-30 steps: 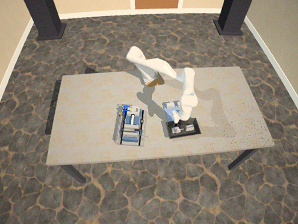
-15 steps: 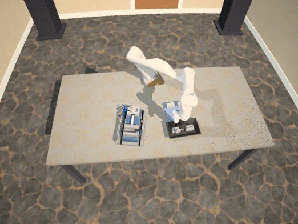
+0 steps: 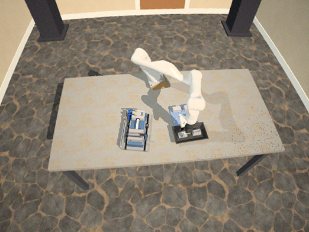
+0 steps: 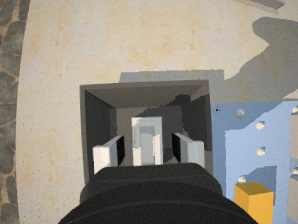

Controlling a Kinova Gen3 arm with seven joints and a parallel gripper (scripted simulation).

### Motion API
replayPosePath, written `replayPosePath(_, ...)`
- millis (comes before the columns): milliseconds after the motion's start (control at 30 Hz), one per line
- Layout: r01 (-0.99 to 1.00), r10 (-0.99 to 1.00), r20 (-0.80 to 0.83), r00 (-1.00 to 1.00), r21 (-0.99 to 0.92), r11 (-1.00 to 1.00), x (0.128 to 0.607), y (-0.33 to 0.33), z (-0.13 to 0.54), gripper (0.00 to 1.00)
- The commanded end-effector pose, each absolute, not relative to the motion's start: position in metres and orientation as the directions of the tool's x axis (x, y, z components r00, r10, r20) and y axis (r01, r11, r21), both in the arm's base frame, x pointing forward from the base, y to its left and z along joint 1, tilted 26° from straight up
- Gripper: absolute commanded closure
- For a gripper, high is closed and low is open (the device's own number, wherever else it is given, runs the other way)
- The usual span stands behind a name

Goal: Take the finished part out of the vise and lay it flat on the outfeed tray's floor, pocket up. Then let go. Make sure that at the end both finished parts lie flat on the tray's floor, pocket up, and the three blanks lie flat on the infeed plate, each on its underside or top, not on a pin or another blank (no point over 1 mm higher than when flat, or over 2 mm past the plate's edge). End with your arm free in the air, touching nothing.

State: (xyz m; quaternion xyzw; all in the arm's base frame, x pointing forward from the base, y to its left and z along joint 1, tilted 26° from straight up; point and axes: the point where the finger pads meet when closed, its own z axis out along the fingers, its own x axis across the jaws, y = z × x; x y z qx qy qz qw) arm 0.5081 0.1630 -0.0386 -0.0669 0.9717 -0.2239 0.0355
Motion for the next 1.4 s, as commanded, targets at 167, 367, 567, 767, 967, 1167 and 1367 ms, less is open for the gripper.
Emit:
replayPosePath(167, -0.115, -0.148, -0.043, -0.988, -0.436, 0.893, 0.507, 0.176, -0.013, 0.0)
replayPosePath(367, -0.115, -0.148, -0.043, -0.988, -0.436, 0.893, 0.504, 0.185, 0.006, 0.0)
replayPosePath(567, -0.115, -0.148, -0.044, -0.988, -0.436, 0.893, 0.501, 0.2, 0.037, 0.0)
replayPosePath(767, -0.115, -0.148, -0.044, -0.988, -0.436, 0.893, 0.498, 0.213, 0.064, 0.0)
replayPosePath(967, -0.115, -0.148, -0.044, -0.988, -0.436, 0.893, 0.496, 0.219, 0.076, 0.0)
replayPosePath(1167, -0.115, -0.148, -0.043, -0.988, -0.436, 0.893, 0.495, 0.223, 0.084, 0.0)
replayPosePath(1367, -0.115, -0.148, -0.044, -0.988, -0.436, 0.893, 0.495, 0.223, 0.085, 1.0)
